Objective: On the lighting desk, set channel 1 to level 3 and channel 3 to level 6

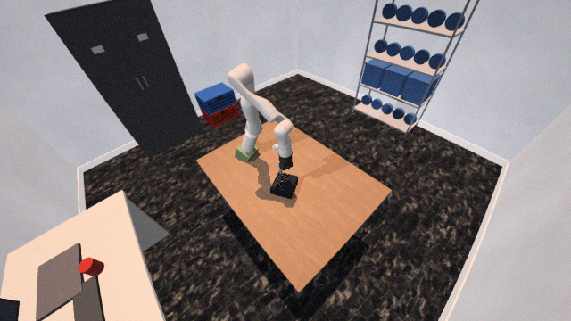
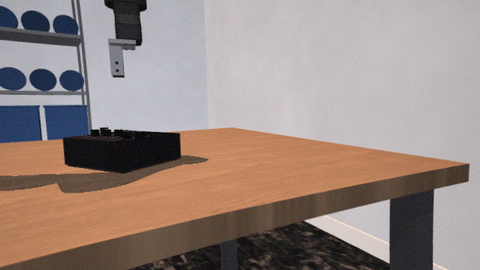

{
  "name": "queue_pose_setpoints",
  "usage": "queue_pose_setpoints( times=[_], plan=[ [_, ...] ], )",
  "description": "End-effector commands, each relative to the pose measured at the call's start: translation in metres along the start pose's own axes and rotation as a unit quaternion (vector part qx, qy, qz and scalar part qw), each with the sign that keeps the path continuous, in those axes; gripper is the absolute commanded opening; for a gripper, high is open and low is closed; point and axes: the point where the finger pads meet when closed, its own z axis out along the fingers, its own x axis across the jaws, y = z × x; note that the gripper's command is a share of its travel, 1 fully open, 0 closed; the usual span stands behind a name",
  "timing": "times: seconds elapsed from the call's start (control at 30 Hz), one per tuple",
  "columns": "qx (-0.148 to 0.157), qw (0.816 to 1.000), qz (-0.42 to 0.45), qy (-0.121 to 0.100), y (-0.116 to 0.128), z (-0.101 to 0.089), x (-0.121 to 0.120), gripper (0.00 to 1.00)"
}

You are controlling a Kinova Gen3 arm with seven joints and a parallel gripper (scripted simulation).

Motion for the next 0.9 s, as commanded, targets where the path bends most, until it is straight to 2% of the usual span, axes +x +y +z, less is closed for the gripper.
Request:
queue_pose_setpoints(
  times=[0.0, 0.43, 0.5, 0.7, 0.87],
  plan=[
    [0.0, 1.0, 0.027, -0.002, -0.001, 0.002, 0.001, 1.0],
    [0.0, 0.985, 0.172, -0.003, -0.006, 0.012, 0.013, 1.0],
    [0.0, 0.985, 0.172, -0.003, -0.006, 0.012, 0.013, 1.0],
    [0.0, 0.967, 0.253, -0.003, -0.008, 0.018, 0.02, 1.0],
    [-0.001, 0.945, 0.326, -0.003, -0.009, 0.023, 0.025, 1.0]
  ],
)
